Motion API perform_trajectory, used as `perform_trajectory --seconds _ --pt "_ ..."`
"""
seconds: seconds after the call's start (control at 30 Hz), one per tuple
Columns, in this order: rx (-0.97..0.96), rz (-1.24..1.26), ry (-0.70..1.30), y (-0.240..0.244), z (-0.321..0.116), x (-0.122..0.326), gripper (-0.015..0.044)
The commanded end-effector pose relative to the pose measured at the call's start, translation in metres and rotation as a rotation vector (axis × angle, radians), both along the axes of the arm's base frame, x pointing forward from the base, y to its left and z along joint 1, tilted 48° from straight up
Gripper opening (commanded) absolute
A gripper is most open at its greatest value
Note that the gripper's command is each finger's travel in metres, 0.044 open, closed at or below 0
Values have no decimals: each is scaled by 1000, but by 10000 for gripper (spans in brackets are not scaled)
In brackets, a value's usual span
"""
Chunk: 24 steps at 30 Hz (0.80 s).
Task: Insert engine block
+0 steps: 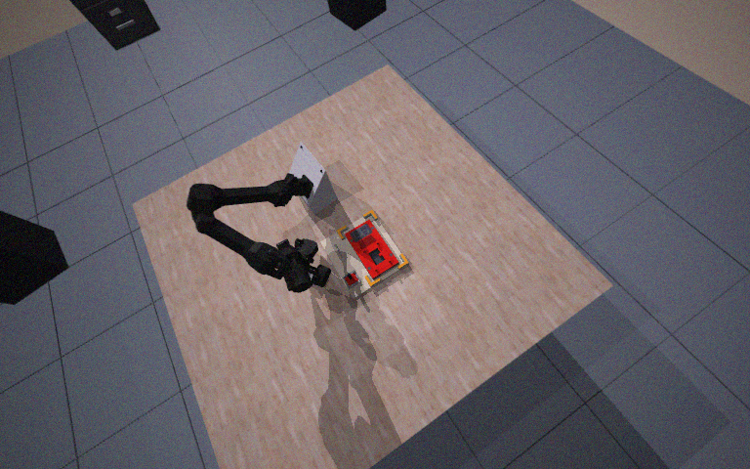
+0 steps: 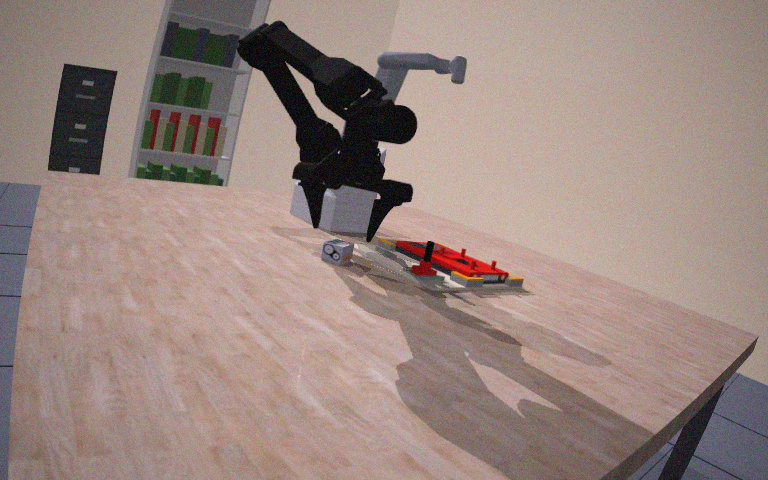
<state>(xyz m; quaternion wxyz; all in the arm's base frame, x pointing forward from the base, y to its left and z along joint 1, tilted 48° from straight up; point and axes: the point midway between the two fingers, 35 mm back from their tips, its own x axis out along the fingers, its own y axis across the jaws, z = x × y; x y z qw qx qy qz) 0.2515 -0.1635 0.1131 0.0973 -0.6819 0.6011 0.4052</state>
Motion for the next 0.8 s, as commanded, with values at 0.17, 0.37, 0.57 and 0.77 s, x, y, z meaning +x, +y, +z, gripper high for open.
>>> perform_trajectory --seconds 0.17,0.37,0.57,0.77 --pt "3 -3 13 -11 -13 -4 440" --pt "2 -3 14 -17 -18 -5 440" --pt "2 -3 14 -17 -18 -5 309" --pt "2 -3 14 -17 -18 -5 151"
